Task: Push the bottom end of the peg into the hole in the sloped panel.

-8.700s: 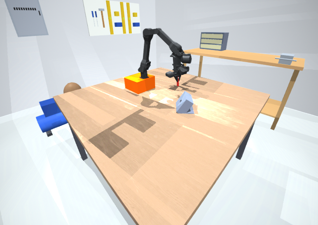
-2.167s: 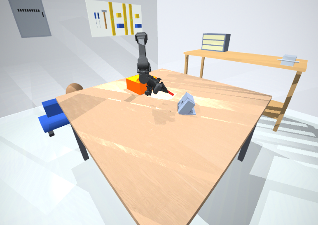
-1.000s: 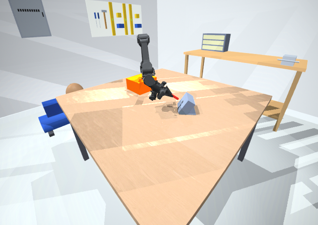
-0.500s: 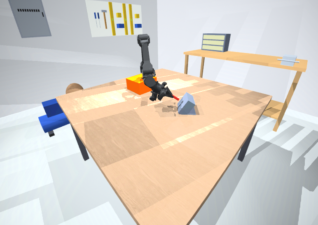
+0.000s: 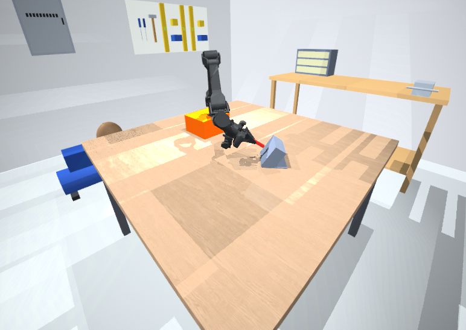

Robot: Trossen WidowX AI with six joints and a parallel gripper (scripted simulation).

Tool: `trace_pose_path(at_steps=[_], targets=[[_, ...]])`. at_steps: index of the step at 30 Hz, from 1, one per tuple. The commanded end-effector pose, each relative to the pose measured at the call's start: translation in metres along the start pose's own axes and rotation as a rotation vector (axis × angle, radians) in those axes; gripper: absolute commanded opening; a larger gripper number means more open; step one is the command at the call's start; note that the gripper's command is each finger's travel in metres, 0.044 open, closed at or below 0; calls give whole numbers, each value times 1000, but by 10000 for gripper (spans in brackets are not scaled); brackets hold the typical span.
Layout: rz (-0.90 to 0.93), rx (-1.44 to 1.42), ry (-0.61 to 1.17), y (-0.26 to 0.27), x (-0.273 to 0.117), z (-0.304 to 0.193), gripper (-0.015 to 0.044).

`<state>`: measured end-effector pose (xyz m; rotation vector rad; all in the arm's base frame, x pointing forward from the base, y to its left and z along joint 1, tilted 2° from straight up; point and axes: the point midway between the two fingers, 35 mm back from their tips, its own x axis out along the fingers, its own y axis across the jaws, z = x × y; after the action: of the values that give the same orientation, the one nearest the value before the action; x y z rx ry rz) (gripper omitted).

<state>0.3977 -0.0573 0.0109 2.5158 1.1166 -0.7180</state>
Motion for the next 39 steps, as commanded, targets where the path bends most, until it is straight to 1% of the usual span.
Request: trace_pose_path(at_steps=[1,14,39], targets=[[-6,12,-4,-1,8,3,0],[-7,13,-4,-3,18,5,0],[-3,-1,5,-2,16,3,0]])
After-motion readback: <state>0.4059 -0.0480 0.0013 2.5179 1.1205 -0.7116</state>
